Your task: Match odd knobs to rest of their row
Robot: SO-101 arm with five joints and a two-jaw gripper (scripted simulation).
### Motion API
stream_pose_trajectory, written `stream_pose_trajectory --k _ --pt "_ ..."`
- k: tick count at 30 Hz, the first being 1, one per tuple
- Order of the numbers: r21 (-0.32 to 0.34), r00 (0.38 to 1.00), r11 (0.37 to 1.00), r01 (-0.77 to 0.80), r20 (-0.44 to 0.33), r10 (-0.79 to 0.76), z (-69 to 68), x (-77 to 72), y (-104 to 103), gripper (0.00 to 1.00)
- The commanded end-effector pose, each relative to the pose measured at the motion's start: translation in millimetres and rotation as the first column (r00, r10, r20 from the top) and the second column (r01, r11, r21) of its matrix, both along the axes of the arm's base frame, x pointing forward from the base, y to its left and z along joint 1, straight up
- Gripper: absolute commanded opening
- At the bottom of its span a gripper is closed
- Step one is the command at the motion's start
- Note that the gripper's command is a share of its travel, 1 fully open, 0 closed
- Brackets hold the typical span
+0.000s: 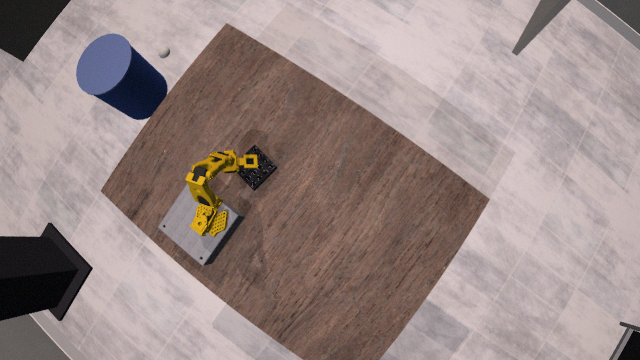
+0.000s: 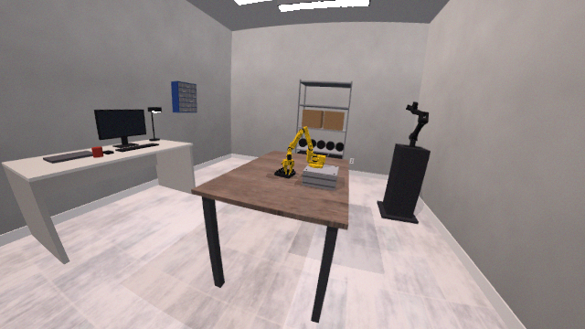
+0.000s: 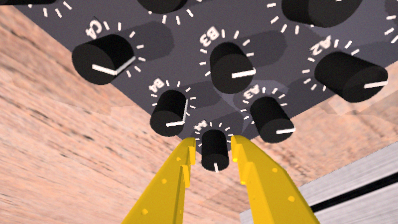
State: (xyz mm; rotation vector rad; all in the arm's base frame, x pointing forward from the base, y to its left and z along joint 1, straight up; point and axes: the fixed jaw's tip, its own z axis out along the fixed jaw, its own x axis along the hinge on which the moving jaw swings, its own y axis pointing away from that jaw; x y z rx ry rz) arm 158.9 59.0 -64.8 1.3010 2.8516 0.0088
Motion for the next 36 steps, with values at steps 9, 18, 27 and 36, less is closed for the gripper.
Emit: stream_pose_trajectory --k 9,18,27,36 --pt "-0.004 1.0 1.0 0.006 -0.015 -0.006 -0.4 -5.4 -1.7 0.1" --pt "-0.004 1.0 1.0 0.007 -0.015 -0.007 -0.4 -5.8 -2.1 0.1" --pt "-0.004 1.0 1.0 0.007 -0.015 -0.007 -0.4 -5.8 -2.1 0.07" --pt "-0.004 1.0 1.0 0.007 -0.015 -0.007 -0.4 -5.8 -2.1 0.04"
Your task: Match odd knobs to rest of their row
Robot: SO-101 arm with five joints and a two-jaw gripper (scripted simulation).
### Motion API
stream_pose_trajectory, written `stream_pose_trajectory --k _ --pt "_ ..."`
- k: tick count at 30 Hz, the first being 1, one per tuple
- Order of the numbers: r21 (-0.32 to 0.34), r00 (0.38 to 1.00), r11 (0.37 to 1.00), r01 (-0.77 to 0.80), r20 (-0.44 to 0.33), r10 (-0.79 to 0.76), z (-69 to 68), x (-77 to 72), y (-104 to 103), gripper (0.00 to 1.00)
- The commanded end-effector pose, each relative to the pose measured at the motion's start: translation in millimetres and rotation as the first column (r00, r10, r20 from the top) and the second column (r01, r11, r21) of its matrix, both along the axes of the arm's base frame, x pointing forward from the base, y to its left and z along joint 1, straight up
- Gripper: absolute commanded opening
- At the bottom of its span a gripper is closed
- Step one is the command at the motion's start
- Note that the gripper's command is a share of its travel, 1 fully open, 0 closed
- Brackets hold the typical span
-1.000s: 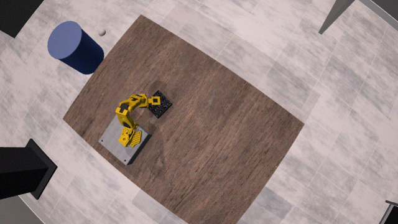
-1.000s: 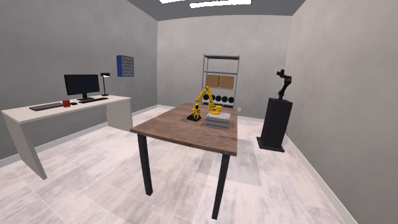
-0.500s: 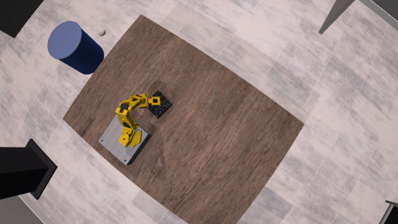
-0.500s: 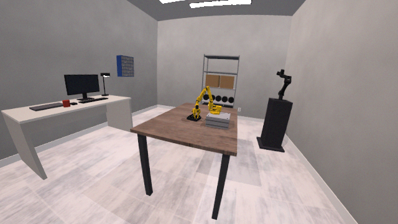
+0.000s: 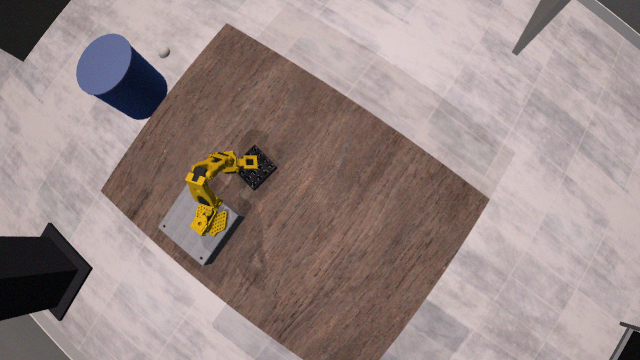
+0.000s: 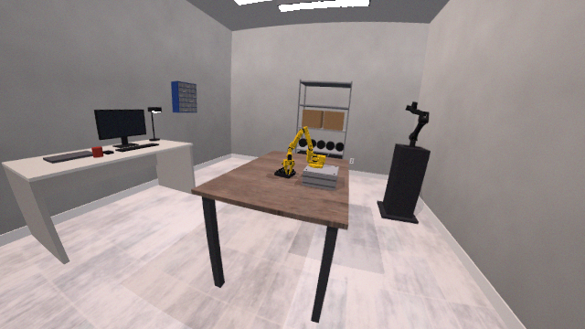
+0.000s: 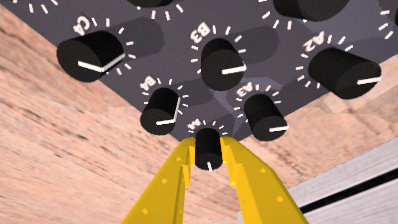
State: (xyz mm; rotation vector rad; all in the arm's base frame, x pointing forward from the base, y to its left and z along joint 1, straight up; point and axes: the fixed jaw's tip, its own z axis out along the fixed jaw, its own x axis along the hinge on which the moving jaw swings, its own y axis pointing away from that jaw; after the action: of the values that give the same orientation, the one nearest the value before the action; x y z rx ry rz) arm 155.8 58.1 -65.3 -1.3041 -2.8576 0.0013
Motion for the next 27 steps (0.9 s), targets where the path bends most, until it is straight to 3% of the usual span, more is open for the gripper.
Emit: stream_pose_trajectory --k 1,14,27 --pt "-0.002 1.0 1.0 0.007 -0.005 -0.007 0.1 -2.7 -1.2 0.03" --pt "-0.002 1.0 1.0 0.007 -0.005 -0.007 0.1 -2.7 -1.2 0.01" --pt "0.0 0.977 0.977 -0.213 -0.006 0.213 0.1 -3.7 -0.3 0.01"
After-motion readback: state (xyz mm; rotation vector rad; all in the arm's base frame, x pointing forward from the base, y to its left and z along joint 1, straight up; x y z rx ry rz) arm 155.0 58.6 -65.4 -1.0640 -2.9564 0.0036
